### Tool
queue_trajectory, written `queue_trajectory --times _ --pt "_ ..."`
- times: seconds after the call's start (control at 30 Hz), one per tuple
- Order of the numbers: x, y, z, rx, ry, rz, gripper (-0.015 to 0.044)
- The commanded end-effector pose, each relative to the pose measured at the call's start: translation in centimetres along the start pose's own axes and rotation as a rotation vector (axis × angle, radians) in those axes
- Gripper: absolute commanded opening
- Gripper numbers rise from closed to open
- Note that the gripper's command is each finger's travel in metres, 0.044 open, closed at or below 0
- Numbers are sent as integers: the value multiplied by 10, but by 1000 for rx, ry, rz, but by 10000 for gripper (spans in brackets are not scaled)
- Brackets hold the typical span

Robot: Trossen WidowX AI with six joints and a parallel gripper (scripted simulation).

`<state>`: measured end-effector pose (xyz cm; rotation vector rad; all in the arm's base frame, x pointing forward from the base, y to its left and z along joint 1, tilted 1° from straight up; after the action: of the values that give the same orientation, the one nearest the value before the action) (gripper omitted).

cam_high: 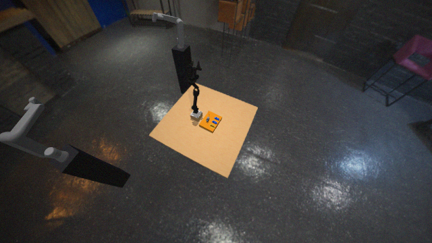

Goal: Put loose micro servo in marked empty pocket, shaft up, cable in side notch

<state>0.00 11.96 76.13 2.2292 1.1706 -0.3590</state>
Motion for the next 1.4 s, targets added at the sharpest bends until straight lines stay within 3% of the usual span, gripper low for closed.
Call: queue_trajectory --times 0.0,0.8,1.37 --pt "-1 0 0 1 4 2 426" --pt "-73 34 38 138 267 140 440" --pt "-96 53 61 216 369 154 440"
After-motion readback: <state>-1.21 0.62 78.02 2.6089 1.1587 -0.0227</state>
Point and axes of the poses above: the point midway between the two fingers, 35 mm back from their tips, its own z axis back along the fingers, its own x axis across the jaws, y = z × x, the point moved 1 cm from there along z, back along the fingers, and after that the axes turned 10 degrees about z, right-handed, at the moved point
